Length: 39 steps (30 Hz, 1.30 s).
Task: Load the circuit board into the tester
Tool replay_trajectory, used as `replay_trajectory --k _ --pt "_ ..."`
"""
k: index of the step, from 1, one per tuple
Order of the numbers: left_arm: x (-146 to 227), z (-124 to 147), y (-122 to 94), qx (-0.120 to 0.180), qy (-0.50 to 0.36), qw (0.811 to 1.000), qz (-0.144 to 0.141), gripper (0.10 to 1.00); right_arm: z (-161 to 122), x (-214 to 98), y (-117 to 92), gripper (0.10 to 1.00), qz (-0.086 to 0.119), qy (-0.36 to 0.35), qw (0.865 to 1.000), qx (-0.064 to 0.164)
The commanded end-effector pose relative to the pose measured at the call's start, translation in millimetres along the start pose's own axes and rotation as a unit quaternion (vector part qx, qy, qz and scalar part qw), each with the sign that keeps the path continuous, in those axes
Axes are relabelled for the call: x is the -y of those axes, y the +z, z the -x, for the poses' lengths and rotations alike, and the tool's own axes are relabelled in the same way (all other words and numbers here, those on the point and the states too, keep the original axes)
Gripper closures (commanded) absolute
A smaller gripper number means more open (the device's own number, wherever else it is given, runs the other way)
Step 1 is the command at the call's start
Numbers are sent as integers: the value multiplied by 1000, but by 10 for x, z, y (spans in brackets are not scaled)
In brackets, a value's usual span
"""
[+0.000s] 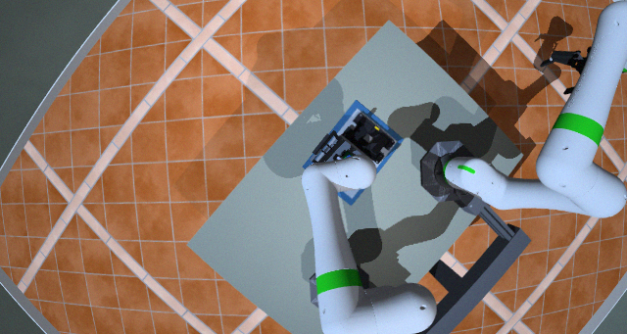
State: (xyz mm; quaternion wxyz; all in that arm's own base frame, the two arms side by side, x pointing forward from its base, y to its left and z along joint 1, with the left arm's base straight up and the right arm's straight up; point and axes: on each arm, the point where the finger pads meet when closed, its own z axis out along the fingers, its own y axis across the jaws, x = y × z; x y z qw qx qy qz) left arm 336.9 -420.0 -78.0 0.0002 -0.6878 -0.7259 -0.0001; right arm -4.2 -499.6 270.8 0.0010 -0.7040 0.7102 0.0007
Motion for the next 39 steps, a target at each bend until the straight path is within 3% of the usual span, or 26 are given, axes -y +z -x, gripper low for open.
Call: replay_trajectory --k 1,7,18,20,35,39 --pt "-6 8 -79 1 0 1000 1 475 -4 -3 -12 98 0 0 1000 -1" --pt "-5 8 -192 1 0 1000 1 475 -4 -3 -12 98 0 0 1000 -1" --pt "-5 7 -694 1 0 1000 1 475 -4 -3 -12 98 0 0 1000 -1" --pt "-5 7 -694 1 0 1000 1 475 -4 -3 -12 98 0 0 1000 -1" --pt "-3 6 -1550 1 0 1000 1 475 -4 -3 -12 98 0 0 1000 -1" --pt "-3 6 -1654 1 0 1000 1 475 -4 -3 -12 98 0 0 1000 -1"
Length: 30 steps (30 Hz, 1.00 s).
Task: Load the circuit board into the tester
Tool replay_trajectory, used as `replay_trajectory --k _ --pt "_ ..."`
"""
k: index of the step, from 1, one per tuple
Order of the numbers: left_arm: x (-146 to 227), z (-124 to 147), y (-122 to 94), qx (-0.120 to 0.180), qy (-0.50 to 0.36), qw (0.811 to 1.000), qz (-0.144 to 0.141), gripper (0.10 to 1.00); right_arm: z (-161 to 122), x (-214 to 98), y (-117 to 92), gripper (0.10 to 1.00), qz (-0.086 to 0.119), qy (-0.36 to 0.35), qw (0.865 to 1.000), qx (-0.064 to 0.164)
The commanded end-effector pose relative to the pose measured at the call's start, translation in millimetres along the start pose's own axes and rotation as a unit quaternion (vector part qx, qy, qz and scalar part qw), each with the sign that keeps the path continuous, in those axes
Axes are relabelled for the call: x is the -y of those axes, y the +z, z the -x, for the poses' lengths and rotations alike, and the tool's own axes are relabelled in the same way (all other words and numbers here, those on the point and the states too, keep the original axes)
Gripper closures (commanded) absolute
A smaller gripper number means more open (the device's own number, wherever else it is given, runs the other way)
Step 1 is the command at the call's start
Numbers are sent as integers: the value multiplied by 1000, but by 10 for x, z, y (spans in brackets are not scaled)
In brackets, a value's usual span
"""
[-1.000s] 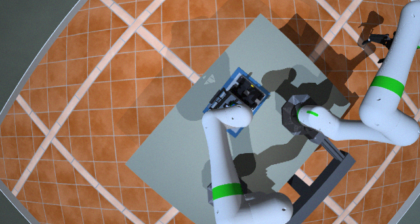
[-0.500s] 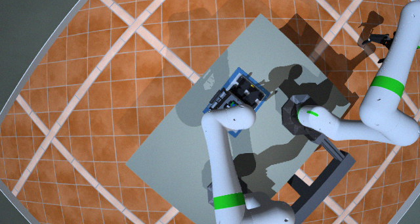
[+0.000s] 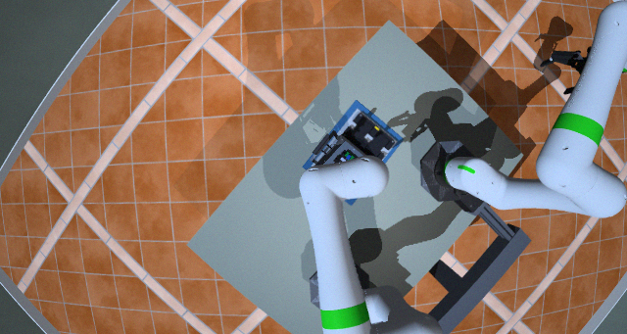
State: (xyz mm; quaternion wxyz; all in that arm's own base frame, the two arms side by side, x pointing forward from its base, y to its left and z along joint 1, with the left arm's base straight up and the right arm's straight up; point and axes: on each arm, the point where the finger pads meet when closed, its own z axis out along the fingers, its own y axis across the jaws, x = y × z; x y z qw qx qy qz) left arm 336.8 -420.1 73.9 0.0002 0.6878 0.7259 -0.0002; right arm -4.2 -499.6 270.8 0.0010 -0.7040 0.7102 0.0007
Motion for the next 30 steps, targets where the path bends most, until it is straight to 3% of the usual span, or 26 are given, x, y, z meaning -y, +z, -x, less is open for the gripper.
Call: replay_trajectory --k 1,13,30 --pt "-5 6 -185 1 0 1000 0 475 -4 -3 -12 98 0 0 1000 -1" --pt "-4 5 -631 1 0 1000 0 475 -4 -3 -12 98 0 0 1000 -1" --pt "-4 5 -764 1 0 1000 0 475 -4 -3 -12 98 0 0 1000 -1"
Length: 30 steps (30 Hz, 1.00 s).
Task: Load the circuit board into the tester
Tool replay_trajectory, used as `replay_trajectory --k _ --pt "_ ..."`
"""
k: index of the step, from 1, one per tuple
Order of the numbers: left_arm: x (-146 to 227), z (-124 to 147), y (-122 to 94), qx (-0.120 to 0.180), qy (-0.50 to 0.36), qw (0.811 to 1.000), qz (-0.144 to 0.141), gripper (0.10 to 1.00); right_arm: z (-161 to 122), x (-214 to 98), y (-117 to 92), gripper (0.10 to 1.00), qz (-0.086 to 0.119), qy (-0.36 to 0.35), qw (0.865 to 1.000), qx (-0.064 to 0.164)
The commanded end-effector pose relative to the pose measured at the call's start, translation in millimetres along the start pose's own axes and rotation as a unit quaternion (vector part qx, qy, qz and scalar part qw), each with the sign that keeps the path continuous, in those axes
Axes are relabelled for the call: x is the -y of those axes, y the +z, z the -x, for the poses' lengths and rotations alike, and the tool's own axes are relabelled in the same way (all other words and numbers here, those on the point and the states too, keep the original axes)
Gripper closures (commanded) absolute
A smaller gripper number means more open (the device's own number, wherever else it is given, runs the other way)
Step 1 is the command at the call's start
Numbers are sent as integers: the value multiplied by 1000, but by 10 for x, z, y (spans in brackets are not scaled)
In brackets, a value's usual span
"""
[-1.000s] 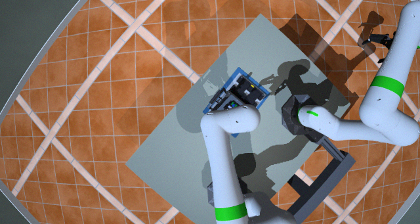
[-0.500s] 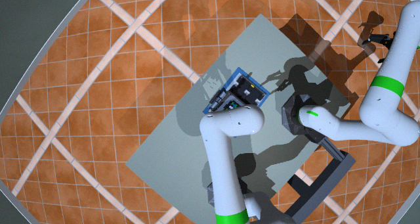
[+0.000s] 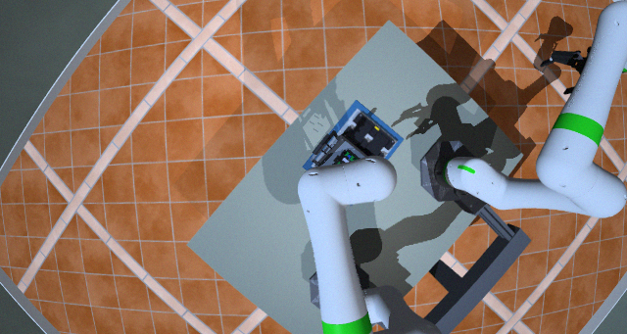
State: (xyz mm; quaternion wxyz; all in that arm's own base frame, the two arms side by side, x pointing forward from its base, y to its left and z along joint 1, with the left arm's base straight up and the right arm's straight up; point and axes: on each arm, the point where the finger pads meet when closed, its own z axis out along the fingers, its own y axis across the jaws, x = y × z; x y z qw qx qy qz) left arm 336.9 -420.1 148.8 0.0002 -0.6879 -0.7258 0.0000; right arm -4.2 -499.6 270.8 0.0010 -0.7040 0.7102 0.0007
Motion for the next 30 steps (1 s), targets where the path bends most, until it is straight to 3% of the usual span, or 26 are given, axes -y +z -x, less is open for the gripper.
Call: replay_trajectory --k 1,2,3,30 --pt "-2 5 -15 1 0 1000 1 475 -4 -3 -12 98 0 0 1000 -1" --pt "-2 5 -15 1 0 1000 1 475 -4 -3 -12 98 0 0 1000 -1" --pt "-2 5 -15 1 0 1000 1 729 -4 -3 -12 98 0 0 1000 -1" --pt "-2 5 -15 1 0 1000 1 729 -4 -3 -12 98 0 0 1000 -1"
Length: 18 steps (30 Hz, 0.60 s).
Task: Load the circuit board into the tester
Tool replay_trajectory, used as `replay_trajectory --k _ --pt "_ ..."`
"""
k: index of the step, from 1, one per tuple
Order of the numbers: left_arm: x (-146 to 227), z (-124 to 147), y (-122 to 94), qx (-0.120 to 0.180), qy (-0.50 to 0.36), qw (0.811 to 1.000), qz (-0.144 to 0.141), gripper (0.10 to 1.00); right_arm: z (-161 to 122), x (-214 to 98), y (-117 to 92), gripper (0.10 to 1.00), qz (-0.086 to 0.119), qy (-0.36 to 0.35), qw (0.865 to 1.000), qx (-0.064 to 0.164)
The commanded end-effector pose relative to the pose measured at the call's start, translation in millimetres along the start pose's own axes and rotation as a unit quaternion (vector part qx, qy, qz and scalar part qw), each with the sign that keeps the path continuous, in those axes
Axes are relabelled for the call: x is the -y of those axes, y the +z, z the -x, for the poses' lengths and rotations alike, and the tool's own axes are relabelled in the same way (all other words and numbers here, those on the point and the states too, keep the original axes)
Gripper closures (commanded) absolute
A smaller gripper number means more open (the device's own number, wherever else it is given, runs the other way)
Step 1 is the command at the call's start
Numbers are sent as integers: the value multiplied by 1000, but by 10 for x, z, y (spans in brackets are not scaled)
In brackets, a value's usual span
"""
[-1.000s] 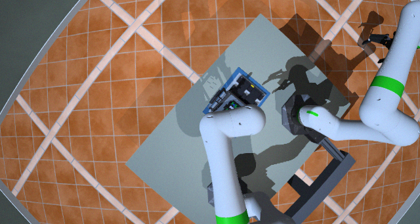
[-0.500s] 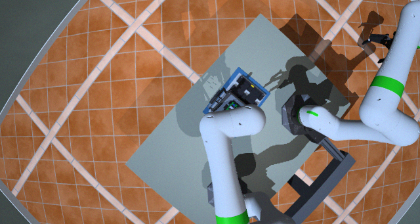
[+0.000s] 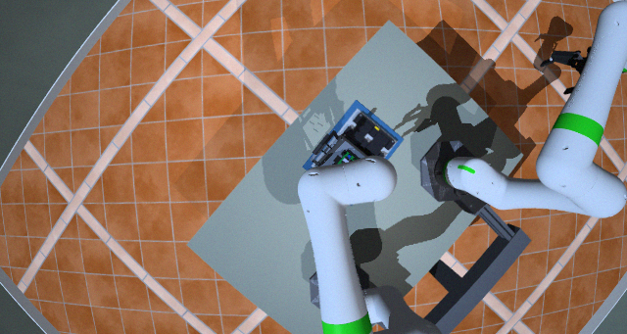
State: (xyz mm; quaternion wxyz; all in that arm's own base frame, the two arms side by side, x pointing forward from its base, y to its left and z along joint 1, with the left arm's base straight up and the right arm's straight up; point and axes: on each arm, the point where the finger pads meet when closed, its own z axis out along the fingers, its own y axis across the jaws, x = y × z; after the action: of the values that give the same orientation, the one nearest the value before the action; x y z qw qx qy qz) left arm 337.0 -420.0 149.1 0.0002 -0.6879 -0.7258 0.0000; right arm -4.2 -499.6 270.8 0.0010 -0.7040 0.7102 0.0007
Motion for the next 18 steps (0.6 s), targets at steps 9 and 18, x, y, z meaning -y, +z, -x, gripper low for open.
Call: replay_trajectory --k 9,18 --pt "-7 5 -12 1 0 1000 1 729 -4 -3 -12 98 0 0 1000 -1" --pt "-222 5 -12 1 0 1000 1 729 -4 -3 -12 98 0 0 1000 -1"
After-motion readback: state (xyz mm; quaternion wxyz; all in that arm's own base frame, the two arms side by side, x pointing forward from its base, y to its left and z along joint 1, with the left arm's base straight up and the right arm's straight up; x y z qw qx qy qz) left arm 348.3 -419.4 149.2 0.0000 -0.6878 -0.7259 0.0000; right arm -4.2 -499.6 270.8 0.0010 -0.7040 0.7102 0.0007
